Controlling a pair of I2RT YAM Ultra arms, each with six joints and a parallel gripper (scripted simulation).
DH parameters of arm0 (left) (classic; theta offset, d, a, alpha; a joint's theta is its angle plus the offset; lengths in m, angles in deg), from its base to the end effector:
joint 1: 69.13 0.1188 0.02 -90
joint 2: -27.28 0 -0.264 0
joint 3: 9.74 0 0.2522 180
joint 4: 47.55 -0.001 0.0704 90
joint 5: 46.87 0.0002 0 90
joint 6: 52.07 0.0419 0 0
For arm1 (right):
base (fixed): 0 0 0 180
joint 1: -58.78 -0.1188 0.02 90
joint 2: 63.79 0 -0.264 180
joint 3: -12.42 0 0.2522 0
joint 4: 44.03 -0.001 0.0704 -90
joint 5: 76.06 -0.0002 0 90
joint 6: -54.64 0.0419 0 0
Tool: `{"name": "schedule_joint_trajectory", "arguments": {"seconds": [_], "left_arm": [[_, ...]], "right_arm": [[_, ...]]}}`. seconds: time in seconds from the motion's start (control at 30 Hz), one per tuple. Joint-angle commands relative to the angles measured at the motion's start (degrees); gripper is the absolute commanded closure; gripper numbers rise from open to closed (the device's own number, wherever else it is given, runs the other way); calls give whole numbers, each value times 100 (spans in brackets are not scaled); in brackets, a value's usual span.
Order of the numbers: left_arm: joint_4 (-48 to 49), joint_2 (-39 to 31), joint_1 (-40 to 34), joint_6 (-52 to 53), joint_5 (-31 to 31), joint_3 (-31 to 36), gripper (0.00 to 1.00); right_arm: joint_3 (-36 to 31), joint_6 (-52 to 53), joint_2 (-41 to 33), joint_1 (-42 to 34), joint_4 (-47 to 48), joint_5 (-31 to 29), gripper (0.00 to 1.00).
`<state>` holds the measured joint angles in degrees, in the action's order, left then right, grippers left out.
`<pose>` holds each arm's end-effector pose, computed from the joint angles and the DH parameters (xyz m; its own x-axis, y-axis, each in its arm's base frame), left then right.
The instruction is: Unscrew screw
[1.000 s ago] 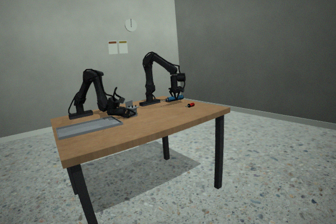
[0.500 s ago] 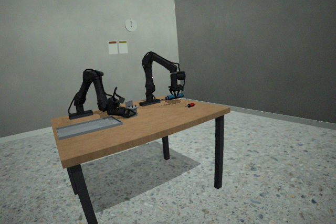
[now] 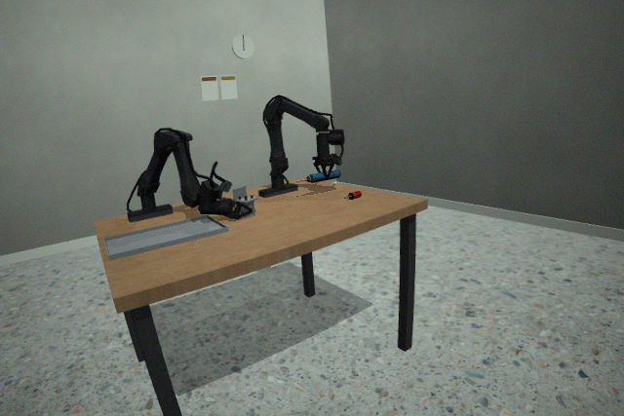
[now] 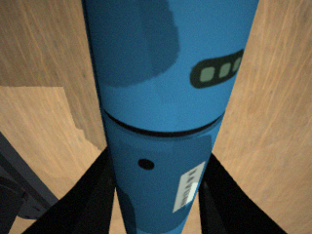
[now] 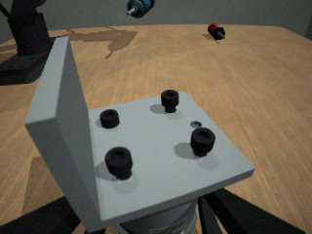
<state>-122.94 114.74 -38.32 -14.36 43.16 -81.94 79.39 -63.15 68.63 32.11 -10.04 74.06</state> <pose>0.2143 0.1290 0.2039 -0.1201 -0.9927 0.0074 -0.9927 0.1202 0.0087 0.3234 0.2042 0.0365 -0.0002 -0.2600 -0.9656 -1.0000 -0.0091 0.0026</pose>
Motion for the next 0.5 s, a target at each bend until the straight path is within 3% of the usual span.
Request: {"name": "schedule_joint_trajectory", "arguments": {"seconds": [0.0, 0.47], "left_arm": [[-276, -288, -28, -38, -57, -306, 58], [-632, -351, -28, -38, -57, -599, 58]], "right_arm": [[-12, 34, -190, 73, 23, 42, 41], [-12, 34, -190, 73, 23, 42, 41]]}}
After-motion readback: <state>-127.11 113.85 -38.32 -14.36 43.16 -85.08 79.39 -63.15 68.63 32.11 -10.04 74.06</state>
